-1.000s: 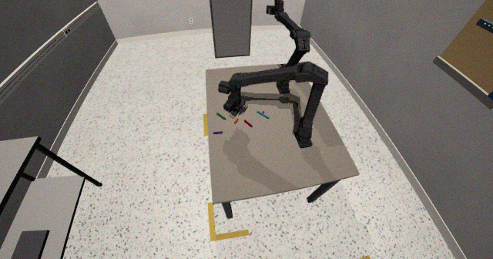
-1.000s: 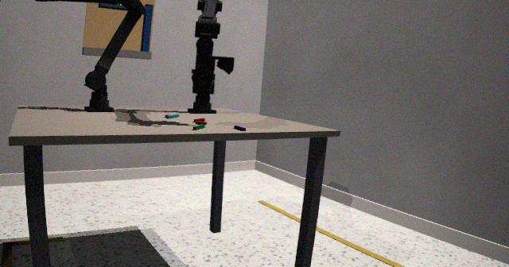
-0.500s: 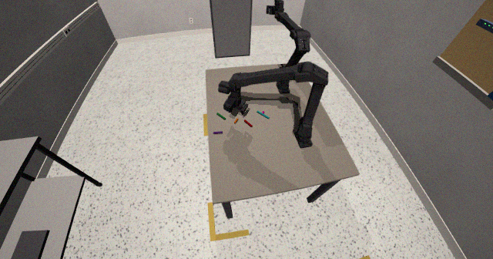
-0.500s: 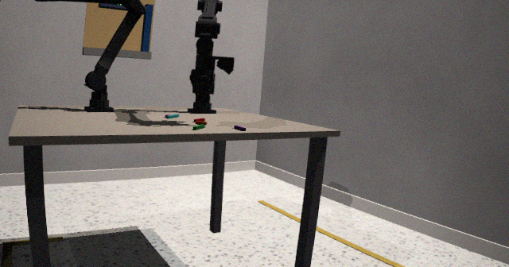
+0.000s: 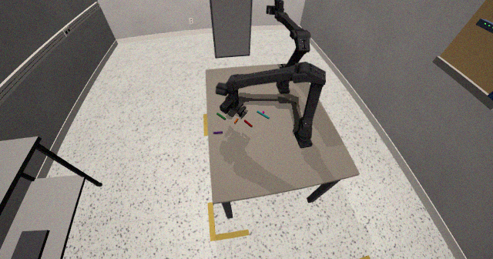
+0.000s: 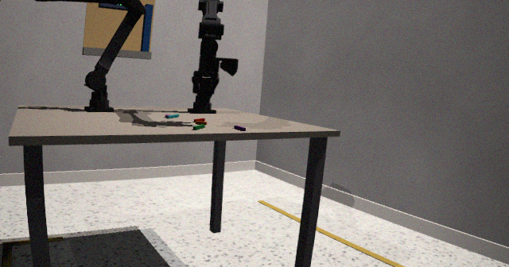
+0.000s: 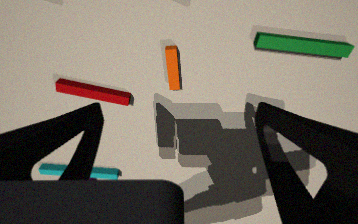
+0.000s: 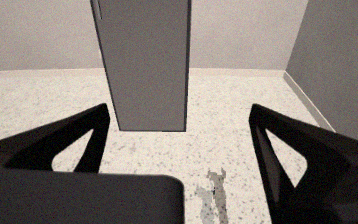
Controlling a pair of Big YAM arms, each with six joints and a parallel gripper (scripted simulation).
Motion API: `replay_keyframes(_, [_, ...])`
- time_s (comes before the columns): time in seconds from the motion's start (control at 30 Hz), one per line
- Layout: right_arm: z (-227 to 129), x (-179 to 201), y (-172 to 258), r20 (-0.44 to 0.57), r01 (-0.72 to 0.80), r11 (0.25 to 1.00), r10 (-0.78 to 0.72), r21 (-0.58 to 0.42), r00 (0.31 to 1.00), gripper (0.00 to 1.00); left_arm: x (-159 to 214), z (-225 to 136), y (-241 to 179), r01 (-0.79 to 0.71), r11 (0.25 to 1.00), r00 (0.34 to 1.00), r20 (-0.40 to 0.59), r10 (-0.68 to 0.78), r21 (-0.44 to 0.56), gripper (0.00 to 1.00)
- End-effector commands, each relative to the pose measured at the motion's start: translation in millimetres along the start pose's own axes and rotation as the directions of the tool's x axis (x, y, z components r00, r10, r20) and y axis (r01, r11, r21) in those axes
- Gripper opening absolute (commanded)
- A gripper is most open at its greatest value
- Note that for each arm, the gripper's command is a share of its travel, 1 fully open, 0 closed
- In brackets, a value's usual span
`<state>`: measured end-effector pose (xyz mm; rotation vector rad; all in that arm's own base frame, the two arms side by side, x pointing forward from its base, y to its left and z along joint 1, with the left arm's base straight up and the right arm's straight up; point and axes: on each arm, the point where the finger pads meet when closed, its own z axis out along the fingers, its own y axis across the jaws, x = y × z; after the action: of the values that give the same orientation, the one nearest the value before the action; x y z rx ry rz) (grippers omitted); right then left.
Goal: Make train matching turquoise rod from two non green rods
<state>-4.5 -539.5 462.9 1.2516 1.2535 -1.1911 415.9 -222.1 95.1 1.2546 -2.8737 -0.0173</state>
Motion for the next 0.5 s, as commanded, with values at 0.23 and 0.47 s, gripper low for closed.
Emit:
replay_keyframes(0.23, [3.2,-37.9,3.0,0.057,-0.007,1.0,0.007,-0.004,0.998,1.0,-56.0,-17.1,-37.8,-0.312,0.949,0.95,0.029,0.311,0.047,1.0])
replay_keyframes(0.47, [3.2,-37.9,3.0,0.057,-0.007,1.0,0.007,-0.004,0.998,1.0,-85.1,-12.9,-45.3,-0.484,0.874,0.875,0.039,0.483,0.04,1.0])
